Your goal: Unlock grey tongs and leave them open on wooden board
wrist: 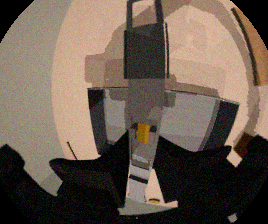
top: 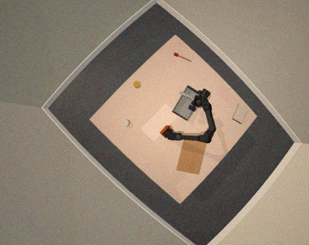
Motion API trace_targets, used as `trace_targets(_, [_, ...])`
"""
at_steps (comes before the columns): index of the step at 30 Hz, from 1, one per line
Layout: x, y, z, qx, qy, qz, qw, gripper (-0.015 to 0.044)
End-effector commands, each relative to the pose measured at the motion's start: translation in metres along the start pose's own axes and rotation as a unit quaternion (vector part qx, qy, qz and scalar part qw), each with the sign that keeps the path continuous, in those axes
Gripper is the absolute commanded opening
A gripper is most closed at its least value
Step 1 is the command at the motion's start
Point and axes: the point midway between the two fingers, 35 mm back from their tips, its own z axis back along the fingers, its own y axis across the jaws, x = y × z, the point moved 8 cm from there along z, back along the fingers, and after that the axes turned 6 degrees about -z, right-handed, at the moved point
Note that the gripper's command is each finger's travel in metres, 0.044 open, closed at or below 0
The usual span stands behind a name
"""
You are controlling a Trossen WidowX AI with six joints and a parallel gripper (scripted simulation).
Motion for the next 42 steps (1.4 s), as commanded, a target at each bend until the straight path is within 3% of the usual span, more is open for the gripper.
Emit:
trace_targets(1, [0.001,0.005,0.002,-0.014,0.004,0.003,1.0,-0.015])
trace_targets(23, [0.007,0.02,0.003,-0.143,0.002,0.062,0.988,-0.015])
trace_targets(32, [0.008,0.018,0.001,-0.149,-0.001,0.066,0.987,-0.015])
trace_targets(42, [0.066,0.012,0.018,-0.148,-0.001,0.024,0.989,-0.015])
